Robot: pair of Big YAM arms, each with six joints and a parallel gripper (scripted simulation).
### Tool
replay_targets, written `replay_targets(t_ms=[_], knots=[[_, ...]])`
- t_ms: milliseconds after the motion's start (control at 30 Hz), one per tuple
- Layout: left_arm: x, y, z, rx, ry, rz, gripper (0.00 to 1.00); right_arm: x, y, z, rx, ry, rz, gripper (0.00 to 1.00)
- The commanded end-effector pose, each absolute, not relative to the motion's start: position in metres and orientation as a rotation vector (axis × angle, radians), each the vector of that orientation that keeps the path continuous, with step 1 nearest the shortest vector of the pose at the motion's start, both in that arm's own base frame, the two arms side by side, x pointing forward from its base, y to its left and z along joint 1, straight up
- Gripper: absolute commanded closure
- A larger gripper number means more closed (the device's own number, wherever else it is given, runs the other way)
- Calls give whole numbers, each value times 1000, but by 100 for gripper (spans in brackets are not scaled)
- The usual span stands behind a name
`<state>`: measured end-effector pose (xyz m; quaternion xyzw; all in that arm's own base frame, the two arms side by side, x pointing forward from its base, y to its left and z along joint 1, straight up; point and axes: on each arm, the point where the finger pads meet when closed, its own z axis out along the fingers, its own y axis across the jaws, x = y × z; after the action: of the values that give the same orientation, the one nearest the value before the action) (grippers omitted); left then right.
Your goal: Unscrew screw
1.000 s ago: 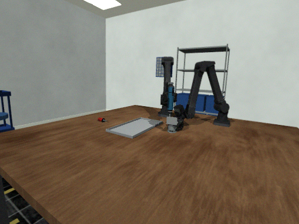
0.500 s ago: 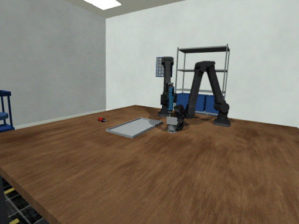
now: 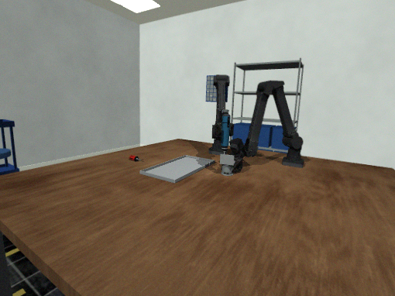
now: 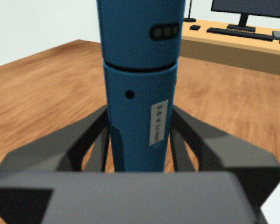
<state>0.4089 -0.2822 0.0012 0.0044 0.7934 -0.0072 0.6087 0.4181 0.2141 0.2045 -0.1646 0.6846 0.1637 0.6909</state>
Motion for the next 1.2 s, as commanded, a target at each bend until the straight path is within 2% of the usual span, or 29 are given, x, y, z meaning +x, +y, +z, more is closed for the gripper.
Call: replay_targets(t_ms=[0,1167], knots=[[413,-288,8,4,1814,-32,41,418,220,220,-369,1473,375,58],[413,-288,8,4,1814,-32,41,416,219,218,-367,1468,376,58]])
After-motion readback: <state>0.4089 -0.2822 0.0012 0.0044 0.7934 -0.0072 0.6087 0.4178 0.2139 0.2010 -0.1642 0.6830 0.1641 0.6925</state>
